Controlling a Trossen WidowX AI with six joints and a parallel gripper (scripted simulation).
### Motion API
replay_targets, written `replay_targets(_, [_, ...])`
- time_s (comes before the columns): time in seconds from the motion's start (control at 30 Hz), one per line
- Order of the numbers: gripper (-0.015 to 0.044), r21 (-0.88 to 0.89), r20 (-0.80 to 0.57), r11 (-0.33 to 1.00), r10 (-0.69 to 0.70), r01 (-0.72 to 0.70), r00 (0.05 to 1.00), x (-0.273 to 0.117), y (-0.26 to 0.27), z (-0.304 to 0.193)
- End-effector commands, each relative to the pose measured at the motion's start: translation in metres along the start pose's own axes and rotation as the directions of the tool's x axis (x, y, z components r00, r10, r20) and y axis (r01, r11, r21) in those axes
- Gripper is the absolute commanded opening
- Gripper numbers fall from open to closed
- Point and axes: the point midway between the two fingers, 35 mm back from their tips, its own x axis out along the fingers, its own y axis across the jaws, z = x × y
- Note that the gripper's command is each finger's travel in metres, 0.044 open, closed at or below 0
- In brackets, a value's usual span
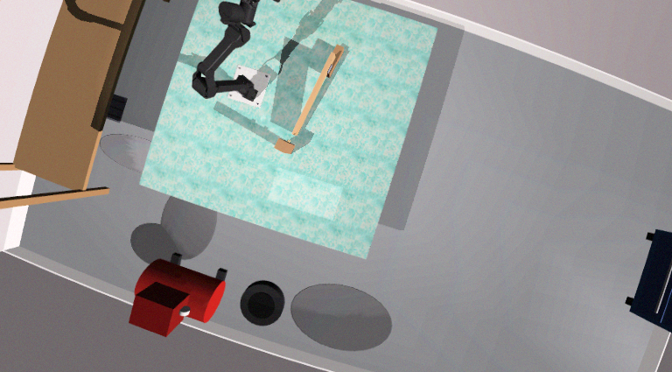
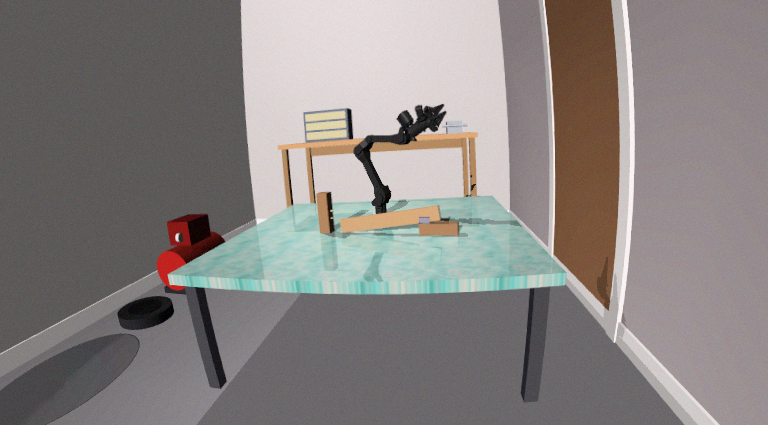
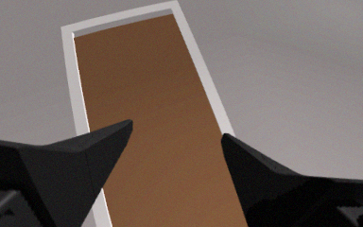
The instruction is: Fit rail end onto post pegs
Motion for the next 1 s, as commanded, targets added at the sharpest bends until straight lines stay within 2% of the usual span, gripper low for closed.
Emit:
replay_targets(0.0, [0.0426, -0.002, -0.003, 1.000, -0.004, 0.004, 1.000, 0.000, -0.002, 0.000])
replay_targets(0.1, [0.0440, -0.031, -0.037, 0.997, -0.068, 0.067, 0.997, 0.001, -0.029, -0.005])
replay_targets(0.3, [0.0440, -0.205, -0.100, 0.957, -0.231, 0.207, 0.968, 0.000, -0.081, -0.013])
replay_targets(0.43, [0.0440, -0.377, -0.150, 0.868, -0.402, 0.324, 0.903, -0.013, -0.137, -0.014])
replay_targets(0.73, [0.0440, -0.685, -0.220, 0.577, -0.745, 0.444, 0.630, -0.080, -0.254, -0.003])
replay_targets(0.83, [0.0440, -0.739, -0.235, 0.515, -0.801, 0.434, 0.550, -0.099, -0.275, -0.001])
replay_targets(0.97, [0.0440, -0.826, -0.271, 0.420, -0.881, 0.376, 0.388, -0.140, -0.310, 0.003])
